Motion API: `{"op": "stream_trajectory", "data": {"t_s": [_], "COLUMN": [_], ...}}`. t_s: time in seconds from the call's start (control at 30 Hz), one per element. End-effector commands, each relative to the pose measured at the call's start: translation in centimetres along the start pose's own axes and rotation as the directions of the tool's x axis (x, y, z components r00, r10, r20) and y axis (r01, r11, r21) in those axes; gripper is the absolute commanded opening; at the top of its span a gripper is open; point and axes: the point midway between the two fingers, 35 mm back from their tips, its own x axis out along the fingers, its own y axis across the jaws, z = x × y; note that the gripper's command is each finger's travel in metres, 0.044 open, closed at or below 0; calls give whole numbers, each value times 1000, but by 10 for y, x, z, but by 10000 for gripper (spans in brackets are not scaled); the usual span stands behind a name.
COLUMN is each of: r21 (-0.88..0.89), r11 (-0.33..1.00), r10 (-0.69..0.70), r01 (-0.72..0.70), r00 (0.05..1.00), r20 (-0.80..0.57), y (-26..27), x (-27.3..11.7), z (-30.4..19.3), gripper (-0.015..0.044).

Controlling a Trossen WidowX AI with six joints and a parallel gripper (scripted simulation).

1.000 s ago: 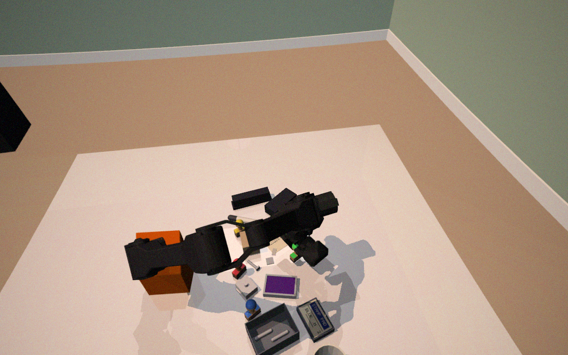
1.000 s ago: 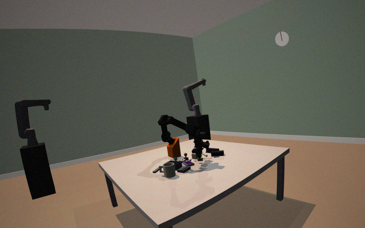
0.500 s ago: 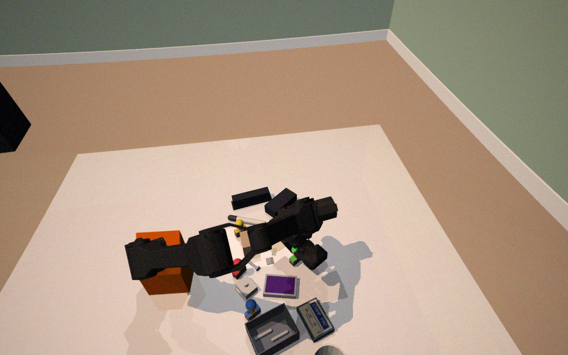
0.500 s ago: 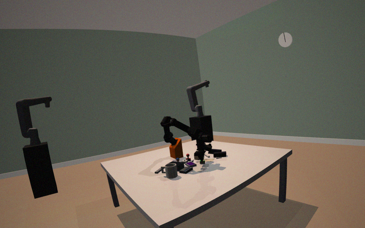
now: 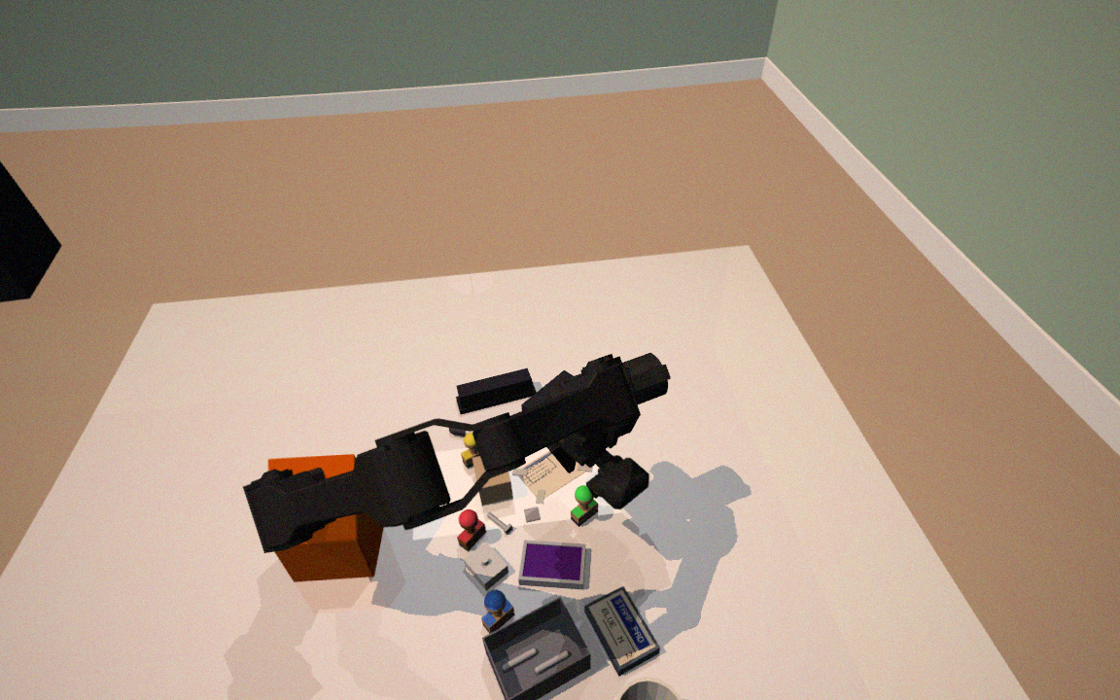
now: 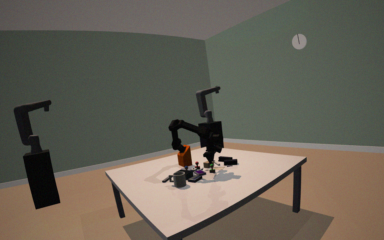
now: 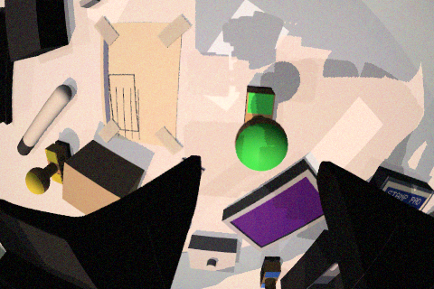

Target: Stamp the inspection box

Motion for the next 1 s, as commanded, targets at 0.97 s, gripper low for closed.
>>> {"op": "stream_trajectory", "data": {"t_s": [0.97], "r21": [2], "r11": [1000], "r10": [-12], "r01": [12], "r00": [1000], "r20": [18], "y": [2], "x": [-65], "z": [-2], "gripper": [264]}}
